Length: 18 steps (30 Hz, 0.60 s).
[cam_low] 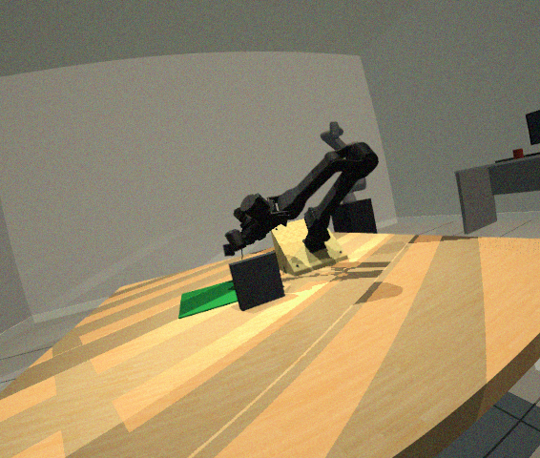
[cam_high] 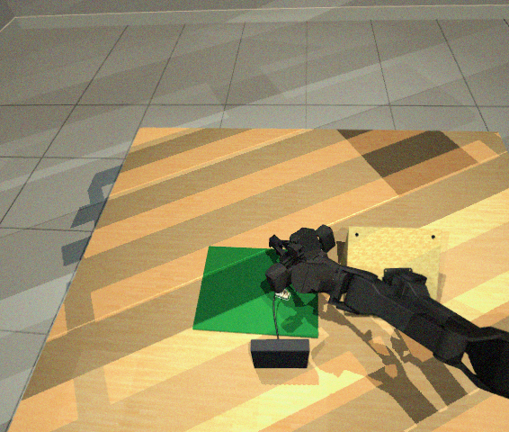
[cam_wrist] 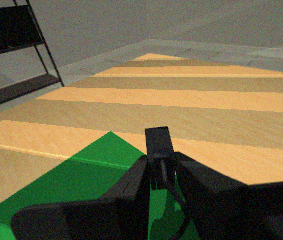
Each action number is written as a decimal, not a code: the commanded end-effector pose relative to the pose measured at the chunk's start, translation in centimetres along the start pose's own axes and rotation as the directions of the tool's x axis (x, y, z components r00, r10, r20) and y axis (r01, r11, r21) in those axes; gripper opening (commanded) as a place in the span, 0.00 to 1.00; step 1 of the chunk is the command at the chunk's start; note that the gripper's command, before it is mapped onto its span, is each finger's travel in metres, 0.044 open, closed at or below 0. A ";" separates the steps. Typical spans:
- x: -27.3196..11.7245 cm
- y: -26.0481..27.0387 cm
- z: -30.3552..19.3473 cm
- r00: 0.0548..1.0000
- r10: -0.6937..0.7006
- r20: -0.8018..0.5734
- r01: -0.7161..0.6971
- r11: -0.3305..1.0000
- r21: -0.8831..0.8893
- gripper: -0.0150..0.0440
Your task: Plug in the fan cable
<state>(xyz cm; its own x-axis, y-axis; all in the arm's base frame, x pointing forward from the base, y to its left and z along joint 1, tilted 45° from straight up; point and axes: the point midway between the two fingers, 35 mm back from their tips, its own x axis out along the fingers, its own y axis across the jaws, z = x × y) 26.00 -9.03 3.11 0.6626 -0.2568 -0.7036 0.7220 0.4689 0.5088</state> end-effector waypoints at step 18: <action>0.0 0.2 -1.4 1.000 0.000 -0.001 0.000 1.000 0.001 0.25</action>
<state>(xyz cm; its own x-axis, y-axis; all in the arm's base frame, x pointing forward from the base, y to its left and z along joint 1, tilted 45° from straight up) 26.04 -7.89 2.71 0.6652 -0.2514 -0.7030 0.7182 0.4730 0.5104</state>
